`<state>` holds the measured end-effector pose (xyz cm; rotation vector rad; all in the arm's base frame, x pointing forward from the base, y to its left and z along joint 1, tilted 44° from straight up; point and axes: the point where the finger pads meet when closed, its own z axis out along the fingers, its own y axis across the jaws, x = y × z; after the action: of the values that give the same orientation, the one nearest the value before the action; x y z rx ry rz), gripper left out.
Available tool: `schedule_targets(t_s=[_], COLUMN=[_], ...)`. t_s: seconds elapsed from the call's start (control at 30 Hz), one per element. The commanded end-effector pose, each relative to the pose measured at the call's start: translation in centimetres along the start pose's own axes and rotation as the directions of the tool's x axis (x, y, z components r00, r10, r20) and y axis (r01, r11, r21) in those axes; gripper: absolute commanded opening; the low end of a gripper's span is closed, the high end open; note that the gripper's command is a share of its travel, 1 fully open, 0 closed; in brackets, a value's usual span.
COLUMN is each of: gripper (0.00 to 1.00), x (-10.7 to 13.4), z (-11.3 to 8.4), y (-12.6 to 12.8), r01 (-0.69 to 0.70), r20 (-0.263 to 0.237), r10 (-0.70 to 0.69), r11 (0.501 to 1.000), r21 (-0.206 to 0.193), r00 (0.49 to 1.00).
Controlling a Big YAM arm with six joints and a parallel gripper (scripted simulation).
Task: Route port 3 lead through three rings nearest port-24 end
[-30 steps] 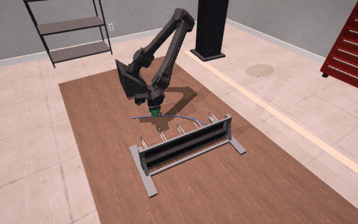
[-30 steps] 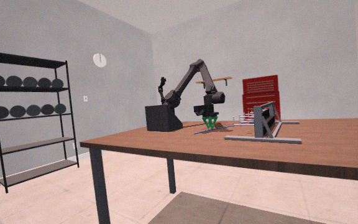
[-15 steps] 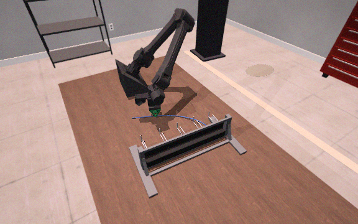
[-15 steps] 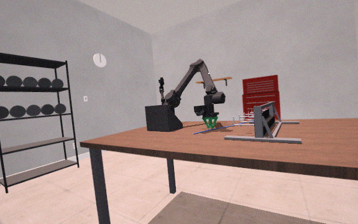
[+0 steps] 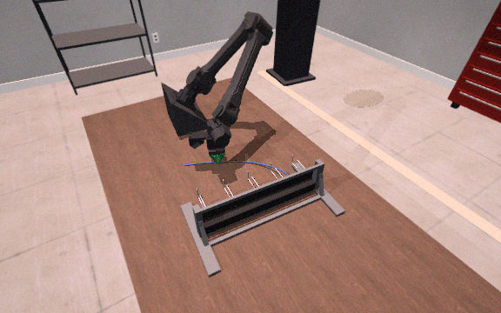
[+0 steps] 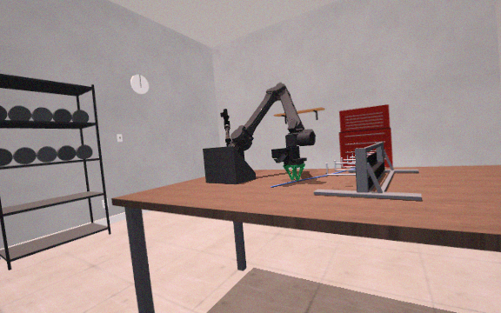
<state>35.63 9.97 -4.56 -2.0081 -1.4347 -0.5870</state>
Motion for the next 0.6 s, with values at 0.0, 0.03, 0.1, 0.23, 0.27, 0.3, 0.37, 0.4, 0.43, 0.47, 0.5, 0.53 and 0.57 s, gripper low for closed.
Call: schedule_targets(t_s=[0.0, 0.03, 0.1, 0.23, 0.27, 0.3, 0.37, 0.4, 0.43, 0.47, 0.5, 0.53, 0.57], gripper=[0.32, 0.32, 0.32, 0.32, 0.32, 0.32, 0.32, 0.32, 0.32, 0.32, 0.32, 0.32, 0.32], x=[0.07, 0.00, -0.22, -0.05, 0.01, -0.02, -0.08, -0.08, -0.08, 0.04, 0.04, 0.00, -0.07], z=[0.58, 0.54, 0.44, 0.77, 0.73, 0.66, 0.66, 0.66, 0.66, 0.65, 0.77, 0.85, 0.87], y=[0.00, 0.05, 0.10, -0.08, 0.08, 0.20, 0.18, 0.18, 0.18, 0.08, 0.05, 0.02, 0.00], r01=[-0.002, -0.004, -0.011, -0.004, -0.003, -0.004, -0.005, -0.005, -0.005, -0.001, 0.000, -0.002, -0.004], r20=[-0.001, -0.002, -0.003, -0.001, -0.002, -0.003, -0.003, -0.003, -0.003, -0.003, -0.002, -0.002, -0.002], r10=[0.002, 0.004, 0.011, 0.004, 0.003, 0.004, 0.005, 0.005, 0.005, 0.001, 0.000, 0.002, 0.004], r11=[1.000, 1.000, 1.000, 1.000, 1.000, 1.000, 1.000, 1.000, 1.000, 1.000, 1.000, 1.000, 1.000], r21=[0.005, 0.003, 0.000, 0.006, 0.003, 0.000, -0.001, -0.001, -0.001, 0.001, 0.002, 0.003, 0.004], r00=[1.000, 1.000, 1.000, 1.000, 1.000, 1.000, 1.000, 1.000, 1.000, 1.000, 1.000, 1.000, 1.000])
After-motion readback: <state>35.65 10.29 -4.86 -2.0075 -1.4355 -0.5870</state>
